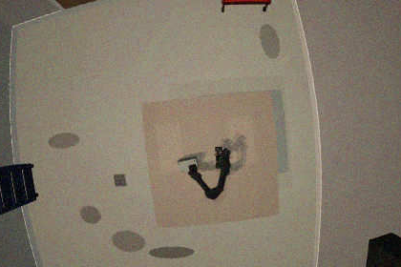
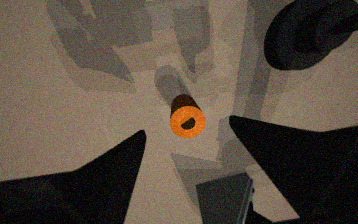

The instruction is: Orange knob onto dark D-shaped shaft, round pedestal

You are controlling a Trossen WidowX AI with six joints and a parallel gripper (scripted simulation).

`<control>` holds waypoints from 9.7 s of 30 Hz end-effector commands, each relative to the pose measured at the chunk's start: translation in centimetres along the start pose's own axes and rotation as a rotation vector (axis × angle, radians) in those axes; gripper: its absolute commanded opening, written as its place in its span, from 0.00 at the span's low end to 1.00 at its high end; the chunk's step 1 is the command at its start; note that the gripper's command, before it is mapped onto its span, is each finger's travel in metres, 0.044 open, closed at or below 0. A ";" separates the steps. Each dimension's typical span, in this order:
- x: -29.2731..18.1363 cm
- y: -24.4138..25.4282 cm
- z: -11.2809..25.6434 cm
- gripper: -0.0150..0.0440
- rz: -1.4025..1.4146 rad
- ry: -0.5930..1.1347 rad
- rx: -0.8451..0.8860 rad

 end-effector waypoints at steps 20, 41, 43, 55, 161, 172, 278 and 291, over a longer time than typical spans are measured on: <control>0.1 0.0 -4.0 1.00 0.004 0.003 -0.006; -0.1 -0.1 -6.1 0.73 0.005 0.003 -0.009; -0.1 -0.1 -6.1 0.64 0.005 0.003 -0.009; 0.0 -0.1 -5.8 0.34 0.005 0.003 -0.008; 4.0 -17.8 1.8 0.25 0.004 0.003 -0.015; 4.0 -17.9 0.4 0.25 0.000 0.003 -0.016; 3.9 -17.9 -1.5 0.25 0.033 0.003 -0.017; 4.0 -18.0 -1.4 0.34 0.028 0.001 -0.014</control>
Point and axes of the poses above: the point midway between the two fingers, 35 mm back from their tips, its own z axis back along the fingers, its own y axis across the jaws, x = y × z, the point moved 8 cm from there along z, back along the fingers, and after that the axes turned 11 degrees about z, right-handed, at the moved point
